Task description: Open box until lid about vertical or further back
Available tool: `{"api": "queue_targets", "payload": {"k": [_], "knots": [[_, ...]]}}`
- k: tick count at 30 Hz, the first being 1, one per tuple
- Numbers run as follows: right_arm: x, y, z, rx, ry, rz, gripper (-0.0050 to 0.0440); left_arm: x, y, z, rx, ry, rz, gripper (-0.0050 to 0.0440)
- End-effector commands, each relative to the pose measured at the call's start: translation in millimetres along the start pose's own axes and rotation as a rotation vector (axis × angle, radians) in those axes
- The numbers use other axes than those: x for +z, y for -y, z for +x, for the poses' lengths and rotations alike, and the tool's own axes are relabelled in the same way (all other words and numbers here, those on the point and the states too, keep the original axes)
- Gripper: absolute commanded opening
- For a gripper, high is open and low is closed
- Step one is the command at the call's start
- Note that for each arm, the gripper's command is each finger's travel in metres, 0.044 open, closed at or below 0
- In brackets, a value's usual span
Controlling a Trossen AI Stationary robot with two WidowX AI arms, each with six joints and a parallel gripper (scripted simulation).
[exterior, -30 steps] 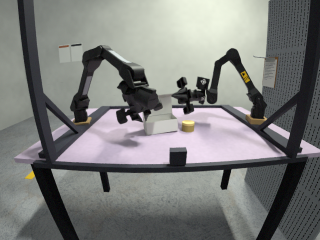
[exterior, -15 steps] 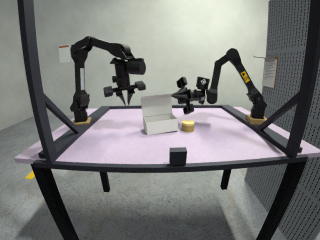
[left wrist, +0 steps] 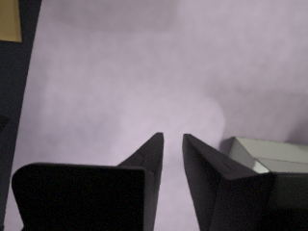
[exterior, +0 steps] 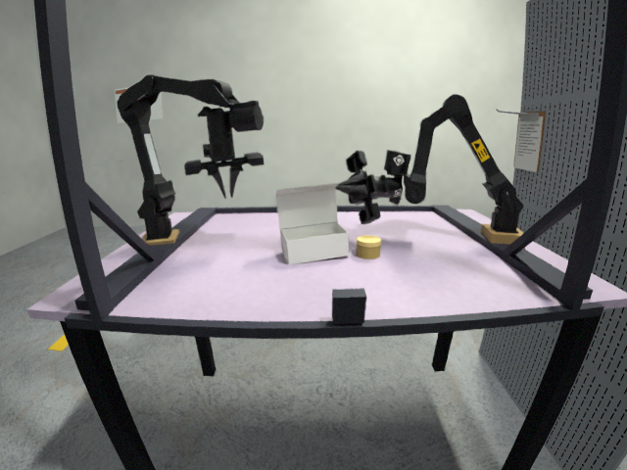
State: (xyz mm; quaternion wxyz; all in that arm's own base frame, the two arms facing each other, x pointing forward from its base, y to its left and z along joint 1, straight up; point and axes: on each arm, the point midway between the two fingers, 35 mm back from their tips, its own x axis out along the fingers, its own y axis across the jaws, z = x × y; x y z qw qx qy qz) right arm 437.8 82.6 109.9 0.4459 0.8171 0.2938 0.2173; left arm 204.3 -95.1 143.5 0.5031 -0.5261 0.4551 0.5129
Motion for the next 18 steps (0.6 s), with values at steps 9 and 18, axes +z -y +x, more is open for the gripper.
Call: {"api": "queue_targets", "payload": {"k": [9, 18], "knots": [[-4.2, -7.0, 1.5, 0.012, -0.009, -0.017, 0.0003, 0.5, 0.0, -4.5, -0.012, -0.016, 0.001, 0.0012], [-4.2, -7.0, 1.5, 0.012, -0.009, -0.017, 0.0003, 0.5, 0.0, -4.5, -0.012, -0.016, 0.001, 0.0000]]}}
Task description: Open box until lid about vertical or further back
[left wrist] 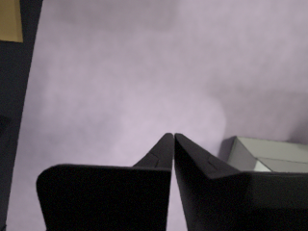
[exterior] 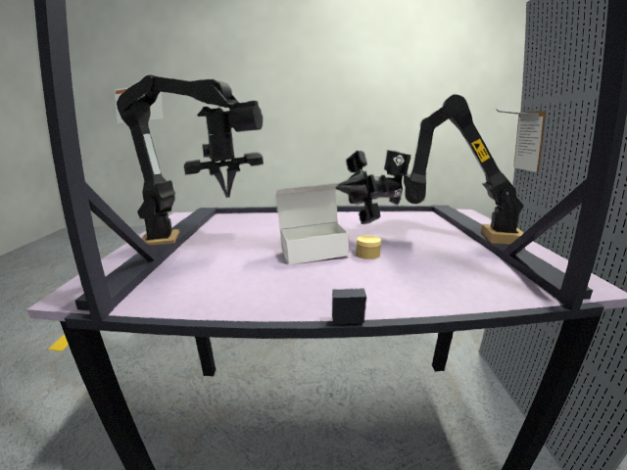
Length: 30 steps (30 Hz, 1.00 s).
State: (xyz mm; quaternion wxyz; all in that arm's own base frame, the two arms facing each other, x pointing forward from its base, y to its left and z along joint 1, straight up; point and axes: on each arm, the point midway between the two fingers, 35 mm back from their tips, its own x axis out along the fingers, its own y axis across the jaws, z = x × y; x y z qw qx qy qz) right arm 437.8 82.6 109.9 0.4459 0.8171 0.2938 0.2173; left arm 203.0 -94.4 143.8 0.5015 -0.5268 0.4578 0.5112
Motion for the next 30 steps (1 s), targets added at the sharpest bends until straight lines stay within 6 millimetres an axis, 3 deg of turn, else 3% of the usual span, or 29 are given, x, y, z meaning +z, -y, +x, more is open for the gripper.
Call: {"api": "queue_targets", "payload": {"k": [1, 3, 5, 9, 16, 20, 30], "knots": [[-4, -7, 1, 0.012, -0.009, -0.017, 0.0027, 0, 1, -4, -0.014, -0.009, -0.001, 0.0000], [-4, -7, 1, 0.012, -0.009, -0.017, 0.0075, 0, 1, -4, -0.014, -0.009, -0.001, 0.0000], [-4, -7, 1, 0.012, -0.009, -0.017, 0.0075, 0, 1, -4, -0.014, -0.009, -0.001, 0.0000], [-7, -9, -1, 0.014, -0.011, -0.025, 0.0171, 0, 1, -4, -0.014, -0.009, -0.001, -0.0001], [-6, -10, -37, -0.018, 0.007, -0.025, 0.0339, 0, 1, -4, -0.014, -0.009, -0.001, -0.0004], [-6, -10, -40, -0.021, 0.008, -0.025, 0.0435, 0, 1, -4, -0.014, -0.009, -0.001, -0.0013], [-3, -8, -39, -0.023, 0.010, -0.017, 0.0440, 0, 1, -4, -0.014, -0.009, -0.001, -0.0050]]}}
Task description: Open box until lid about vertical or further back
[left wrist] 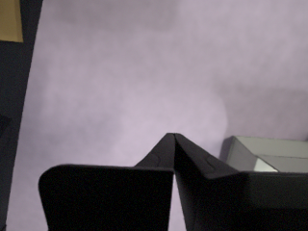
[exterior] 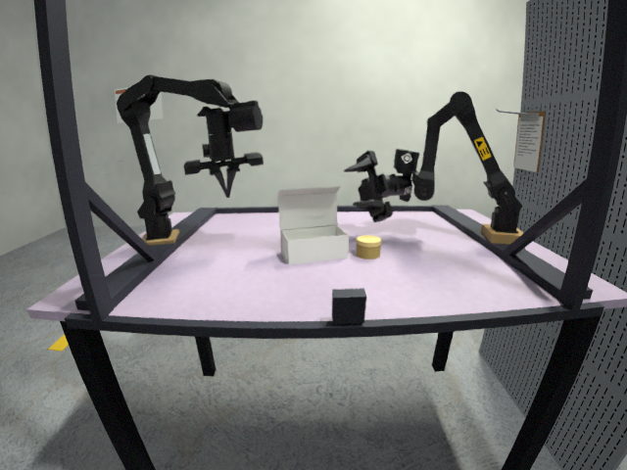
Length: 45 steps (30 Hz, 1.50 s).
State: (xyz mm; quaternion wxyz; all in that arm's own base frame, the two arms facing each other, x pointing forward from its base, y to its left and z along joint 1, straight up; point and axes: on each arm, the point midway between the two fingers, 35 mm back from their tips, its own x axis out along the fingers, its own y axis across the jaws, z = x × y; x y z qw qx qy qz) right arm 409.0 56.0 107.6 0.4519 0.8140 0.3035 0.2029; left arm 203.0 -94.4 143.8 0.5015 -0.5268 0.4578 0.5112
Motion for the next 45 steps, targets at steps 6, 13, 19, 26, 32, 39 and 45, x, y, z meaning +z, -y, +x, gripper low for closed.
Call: {"api": "queue_targets", "payload": {"k": [6, 13, 19, 26, 32, 39, 45], "knots": [[-7, -19, 6, 0.025, -0.014, -0.034, 0.0440, 0, 1, -4, -0.014, -0.009, -0.001, -0.0050], [-9, -24, 9, 0.026, -0.016, -0.034, 0.0440, 0, 1, -4, -0.014, -0.009, -0.001, -0.0050], [-12, -31, 13, 0.028, -0.017, -0.032, 0.0440, 0, 1, -4, -0.014, -0.009, -0.001, -0.0050], [-14, -37, 16, 0.029, -0.018, -0.033, 0.0440, 0, 1, -4, -0.014, -0.009, -0.001, -0.0050], [-17, -45, 19, 0.032, -0.019, -0.033, 0.0440, 0, 1, -4, -0.014, -0.009, -0.001, -0.0050], [-21, -53, 23, 0.034, -0.021, -0.033, 0.0440, 0, 1, -4, -0.014, -0.009, -0.001, -0.0050], [-24, -58, 25, 0.035, -0.022, -0.033, 0.0440, 0, 1, -4, -0.014, -0.009, -0.001, -0.0050]]}}
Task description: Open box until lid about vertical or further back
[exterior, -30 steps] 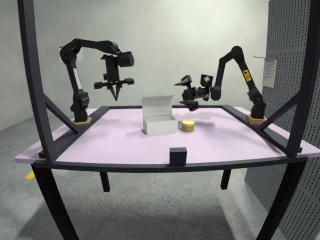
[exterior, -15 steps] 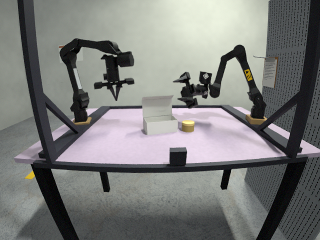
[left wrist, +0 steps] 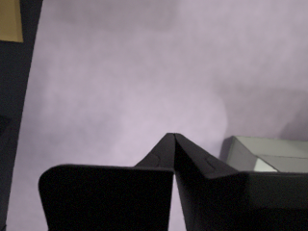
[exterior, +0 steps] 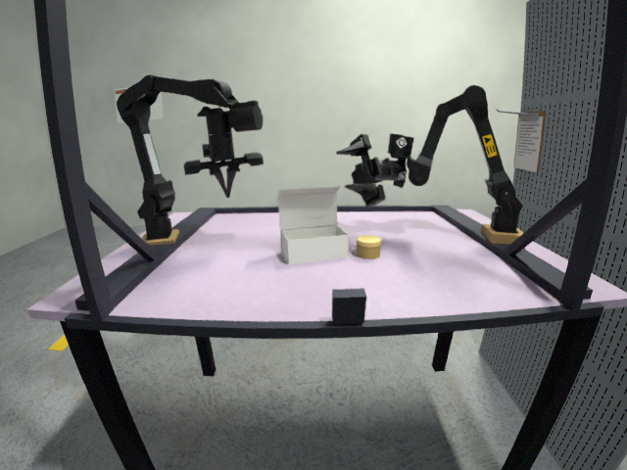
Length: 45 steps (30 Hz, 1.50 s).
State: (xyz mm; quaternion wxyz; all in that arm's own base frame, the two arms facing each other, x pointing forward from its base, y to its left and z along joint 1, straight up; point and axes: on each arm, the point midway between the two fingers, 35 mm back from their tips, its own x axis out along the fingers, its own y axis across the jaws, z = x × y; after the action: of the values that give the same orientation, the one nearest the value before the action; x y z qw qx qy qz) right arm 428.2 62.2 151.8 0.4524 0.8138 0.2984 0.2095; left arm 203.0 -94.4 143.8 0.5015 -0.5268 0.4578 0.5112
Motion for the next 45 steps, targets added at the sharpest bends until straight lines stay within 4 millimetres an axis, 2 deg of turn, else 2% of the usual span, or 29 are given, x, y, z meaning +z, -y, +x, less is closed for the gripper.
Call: {"api": "queue_targets", "payload": {"k": [1, 45], "knots": [[-9, -18, 5, 0.022, -0.016, -0.026, 0.0440, 0, 1, -4, -0.014, -0.009, -0.001, -0.0050], [-41, -67, 22, 0.036, -0.024, -0.025, 0.0440, 0, 1, -4, -0.014, -0.009, -0.001, -0.0050]]}}
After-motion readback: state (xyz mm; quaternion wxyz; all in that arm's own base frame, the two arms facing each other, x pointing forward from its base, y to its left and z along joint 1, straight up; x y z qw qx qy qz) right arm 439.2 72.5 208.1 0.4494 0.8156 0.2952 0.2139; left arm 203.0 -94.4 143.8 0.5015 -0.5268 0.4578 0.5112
